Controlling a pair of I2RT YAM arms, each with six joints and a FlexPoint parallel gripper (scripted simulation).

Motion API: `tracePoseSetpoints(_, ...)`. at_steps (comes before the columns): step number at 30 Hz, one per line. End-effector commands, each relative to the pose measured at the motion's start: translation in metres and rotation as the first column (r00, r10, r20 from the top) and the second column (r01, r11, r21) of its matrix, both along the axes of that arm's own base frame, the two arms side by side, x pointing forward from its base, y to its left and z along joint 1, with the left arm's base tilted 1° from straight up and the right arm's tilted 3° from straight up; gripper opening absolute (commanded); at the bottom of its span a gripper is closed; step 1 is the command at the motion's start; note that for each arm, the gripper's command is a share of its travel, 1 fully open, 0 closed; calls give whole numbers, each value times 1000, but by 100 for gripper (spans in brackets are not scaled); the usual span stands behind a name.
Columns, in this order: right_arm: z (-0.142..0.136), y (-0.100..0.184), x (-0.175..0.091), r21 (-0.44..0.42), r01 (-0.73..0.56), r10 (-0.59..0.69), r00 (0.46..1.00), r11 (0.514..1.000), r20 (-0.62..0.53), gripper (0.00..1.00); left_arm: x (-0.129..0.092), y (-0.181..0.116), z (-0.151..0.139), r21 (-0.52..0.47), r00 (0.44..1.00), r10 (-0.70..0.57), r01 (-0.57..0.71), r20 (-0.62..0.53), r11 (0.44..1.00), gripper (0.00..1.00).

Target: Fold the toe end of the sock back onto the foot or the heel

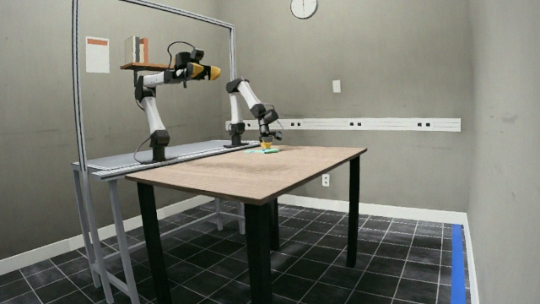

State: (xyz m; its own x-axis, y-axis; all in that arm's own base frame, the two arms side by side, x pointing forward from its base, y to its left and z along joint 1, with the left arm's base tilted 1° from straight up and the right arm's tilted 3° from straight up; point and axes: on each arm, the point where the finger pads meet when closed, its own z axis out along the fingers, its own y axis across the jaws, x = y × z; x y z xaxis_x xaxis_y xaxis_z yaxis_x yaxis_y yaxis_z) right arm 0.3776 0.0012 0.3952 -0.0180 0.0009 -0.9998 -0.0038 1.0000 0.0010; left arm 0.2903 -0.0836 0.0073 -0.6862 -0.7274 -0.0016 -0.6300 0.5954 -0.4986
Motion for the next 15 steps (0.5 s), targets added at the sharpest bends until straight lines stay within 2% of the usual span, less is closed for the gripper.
tracePoseSetpoints(1,6,-1,-2,-1,4,-4,1000,1000,14,100,1,2,3,4,1000,9,-9,6,1000,39)
tracePoseSetpoints(3,6,-1,-2,-1,4,-4,1000,1000,14,100,1,2,3,4,1000,9,-9,6,1000,39)
tracePoseSetpoints(4,6,-1,-2,-1,4,-4,1000,1000,14,100,6,4,20,-4,1000,-4,4,29,1000,39)
tracePoseSetpoints(5,6,-1,-2,-1,4,-4,1000,1000,14,100,2,5,19,-4,1000,-5,5,19,1000,39)
tracePoseSetpoints(6,6,-1,-2,-1,4,-4,1000,1000,14,100,11,4,23,-7,999,2,-1,53,1000,39)
tracePoseSetpoints(8,6,-1,-2,-1,4,-4,1000,1000,14,100,11,4,23,-7,999,2,-1,53,1000,39)
tracePoseSetpoints(9,7,-1,-2,-1,4,-4,1000,1000,17,100,0,6,24,-4,1000,-7,7,19,1000,39)
tracePoseSetpoints(15,6,-1,-2,-1,4,-4,1000,1000,14,100,-6,12,40,-5,1000,-8,8,22,1000,39)
